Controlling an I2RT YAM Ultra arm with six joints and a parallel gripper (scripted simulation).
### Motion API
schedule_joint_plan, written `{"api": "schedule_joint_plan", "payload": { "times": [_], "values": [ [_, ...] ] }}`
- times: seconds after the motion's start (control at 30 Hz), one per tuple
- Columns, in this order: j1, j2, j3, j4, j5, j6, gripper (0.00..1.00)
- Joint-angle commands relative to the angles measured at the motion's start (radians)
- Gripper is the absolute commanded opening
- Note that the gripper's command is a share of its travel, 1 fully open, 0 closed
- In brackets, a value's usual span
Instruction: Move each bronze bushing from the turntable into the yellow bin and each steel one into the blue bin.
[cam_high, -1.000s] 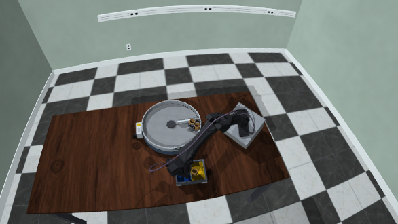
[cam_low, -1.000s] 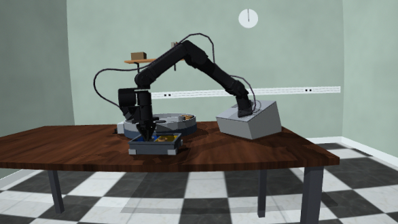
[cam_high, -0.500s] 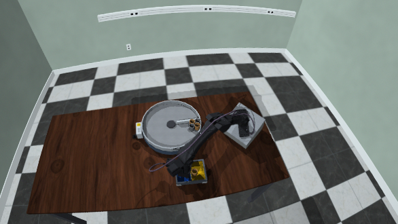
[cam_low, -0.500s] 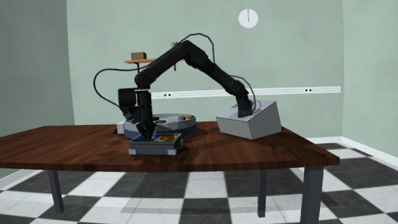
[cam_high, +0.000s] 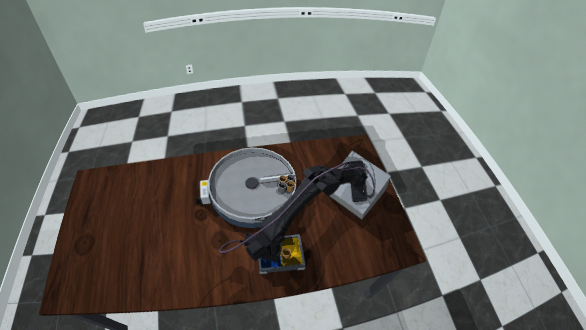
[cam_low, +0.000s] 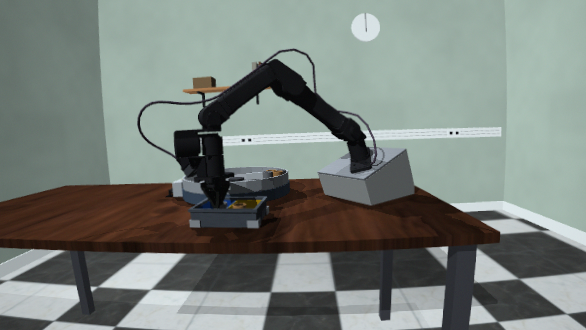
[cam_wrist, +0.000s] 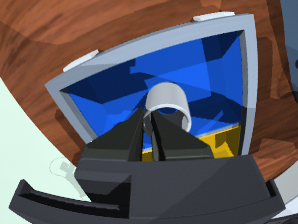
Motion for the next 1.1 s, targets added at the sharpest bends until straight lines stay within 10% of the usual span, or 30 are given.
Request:
{"api": "schedule_joint_plan", "payload": {
  "times": [0.0, 1.07],
  "values": [
    [0.008, -0.020, 0.004, 0.012, 0.012, 0.006, 0.00],
    [0.010, -0.025, -0.011, 0.021, 0.012, 0.007, 0.00]
  ]
}}
